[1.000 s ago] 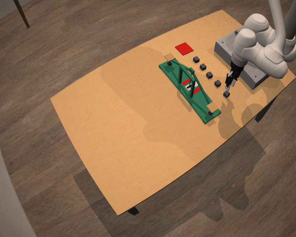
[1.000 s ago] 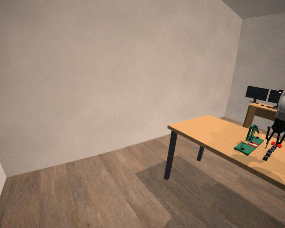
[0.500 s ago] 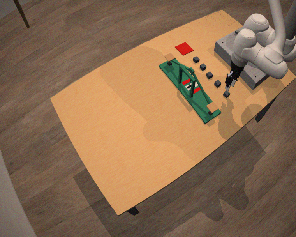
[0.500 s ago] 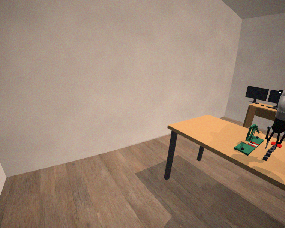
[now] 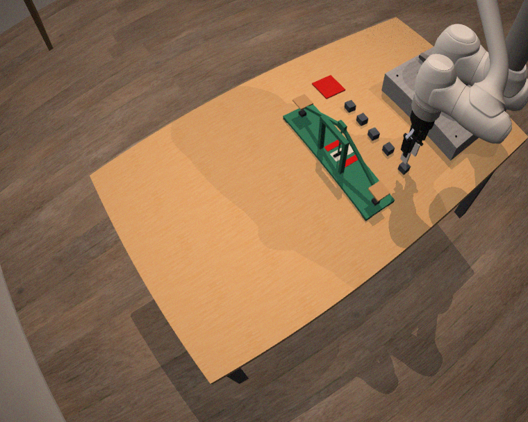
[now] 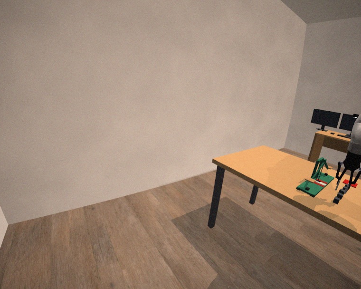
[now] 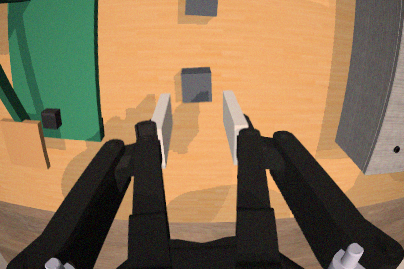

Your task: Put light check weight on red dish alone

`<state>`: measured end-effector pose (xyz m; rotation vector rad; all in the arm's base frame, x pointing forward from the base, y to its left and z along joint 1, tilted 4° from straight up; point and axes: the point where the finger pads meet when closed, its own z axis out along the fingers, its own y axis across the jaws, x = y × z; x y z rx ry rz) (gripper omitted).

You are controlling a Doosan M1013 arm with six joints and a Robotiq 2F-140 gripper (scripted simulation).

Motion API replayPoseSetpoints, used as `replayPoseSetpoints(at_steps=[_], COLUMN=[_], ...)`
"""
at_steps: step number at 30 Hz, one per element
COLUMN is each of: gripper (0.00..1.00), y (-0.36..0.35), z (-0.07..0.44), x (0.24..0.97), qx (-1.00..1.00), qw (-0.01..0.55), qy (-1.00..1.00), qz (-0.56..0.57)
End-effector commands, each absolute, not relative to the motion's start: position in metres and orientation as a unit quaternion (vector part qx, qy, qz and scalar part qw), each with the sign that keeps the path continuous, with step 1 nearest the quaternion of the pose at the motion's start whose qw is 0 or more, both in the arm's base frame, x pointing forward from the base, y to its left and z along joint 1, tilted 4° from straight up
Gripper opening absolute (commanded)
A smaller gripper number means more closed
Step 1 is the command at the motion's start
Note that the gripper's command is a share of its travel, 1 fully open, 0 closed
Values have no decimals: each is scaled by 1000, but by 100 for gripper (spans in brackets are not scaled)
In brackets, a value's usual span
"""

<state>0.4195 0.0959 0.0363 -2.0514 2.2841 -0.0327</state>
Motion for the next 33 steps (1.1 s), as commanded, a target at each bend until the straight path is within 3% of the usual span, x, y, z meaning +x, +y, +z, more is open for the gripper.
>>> replayPoseSetpoints(at_steps=[1, 33], gripper=[35, 35], y=[96, 97], z=[29, -5], x=[420, 422], qx=[-667, -667], qw=[37, 37], qy=[745, 745], qz=[-10, -10])
